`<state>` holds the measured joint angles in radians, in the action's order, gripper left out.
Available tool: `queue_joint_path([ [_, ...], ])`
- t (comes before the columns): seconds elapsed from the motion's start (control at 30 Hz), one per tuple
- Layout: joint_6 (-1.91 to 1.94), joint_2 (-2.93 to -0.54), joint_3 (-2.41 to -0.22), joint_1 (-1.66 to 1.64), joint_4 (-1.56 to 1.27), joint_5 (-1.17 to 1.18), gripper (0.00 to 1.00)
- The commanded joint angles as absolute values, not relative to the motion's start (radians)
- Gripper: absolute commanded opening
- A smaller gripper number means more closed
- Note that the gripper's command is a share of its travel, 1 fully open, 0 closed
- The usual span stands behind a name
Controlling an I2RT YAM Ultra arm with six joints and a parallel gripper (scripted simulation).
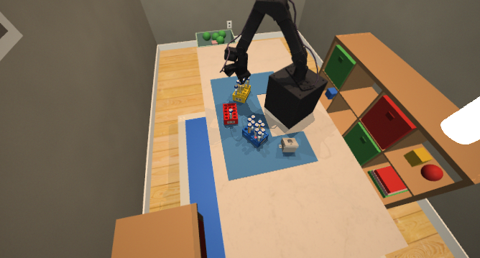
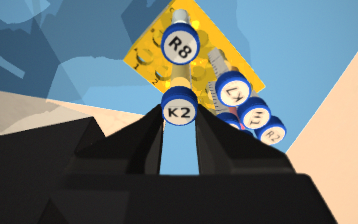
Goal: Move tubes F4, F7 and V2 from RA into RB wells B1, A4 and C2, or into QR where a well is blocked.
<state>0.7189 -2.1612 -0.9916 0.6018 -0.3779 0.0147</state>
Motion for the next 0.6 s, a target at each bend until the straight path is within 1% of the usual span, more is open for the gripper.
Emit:
queue_joint_path([
  [0.0,0.711,-2.128,-0.98,0.586,-0.404,0.005,0.0],
  [0.57,0.728,-2.078,-1.01,0.61,-0.454,0.005,0.0],
])
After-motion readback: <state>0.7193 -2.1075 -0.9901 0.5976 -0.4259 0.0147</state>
